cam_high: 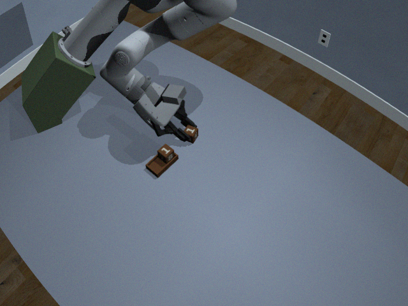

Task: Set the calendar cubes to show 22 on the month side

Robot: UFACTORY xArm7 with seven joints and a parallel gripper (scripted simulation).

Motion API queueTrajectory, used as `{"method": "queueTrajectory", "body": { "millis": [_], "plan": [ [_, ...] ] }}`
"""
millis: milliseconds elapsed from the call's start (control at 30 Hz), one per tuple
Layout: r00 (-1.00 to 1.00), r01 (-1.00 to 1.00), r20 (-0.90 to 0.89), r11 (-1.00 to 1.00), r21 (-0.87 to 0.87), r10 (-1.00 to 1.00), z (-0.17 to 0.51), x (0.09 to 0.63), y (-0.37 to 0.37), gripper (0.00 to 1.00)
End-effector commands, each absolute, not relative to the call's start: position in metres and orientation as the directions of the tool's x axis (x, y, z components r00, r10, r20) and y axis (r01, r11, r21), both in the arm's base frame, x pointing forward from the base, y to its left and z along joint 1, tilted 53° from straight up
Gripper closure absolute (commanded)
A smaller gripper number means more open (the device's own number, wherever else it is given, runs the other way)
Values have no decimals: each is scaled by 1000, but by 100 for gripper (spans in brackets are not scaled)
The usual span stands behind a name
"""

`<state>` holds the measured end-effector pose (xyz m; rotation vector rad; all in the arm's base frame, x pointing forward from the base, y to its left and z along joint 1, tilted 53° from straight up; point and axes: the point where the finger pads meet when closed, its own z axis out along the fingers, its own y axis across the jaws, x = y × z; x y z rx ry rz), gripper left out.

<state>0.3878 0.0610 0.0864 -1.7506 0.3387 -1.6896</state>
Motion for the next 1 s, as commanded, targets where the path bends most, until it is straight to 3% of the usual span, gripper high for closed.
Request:
{"method": "queueTrajectory", "body": {
  "millis": [0, 967],
  "plan": [
    [126, 259, 783, -742, -619, -609, 86, 388, 60, 71],
    [126, 259, 783, -742, -619, -609, 96, 381, 49, 71]
  ]
}}
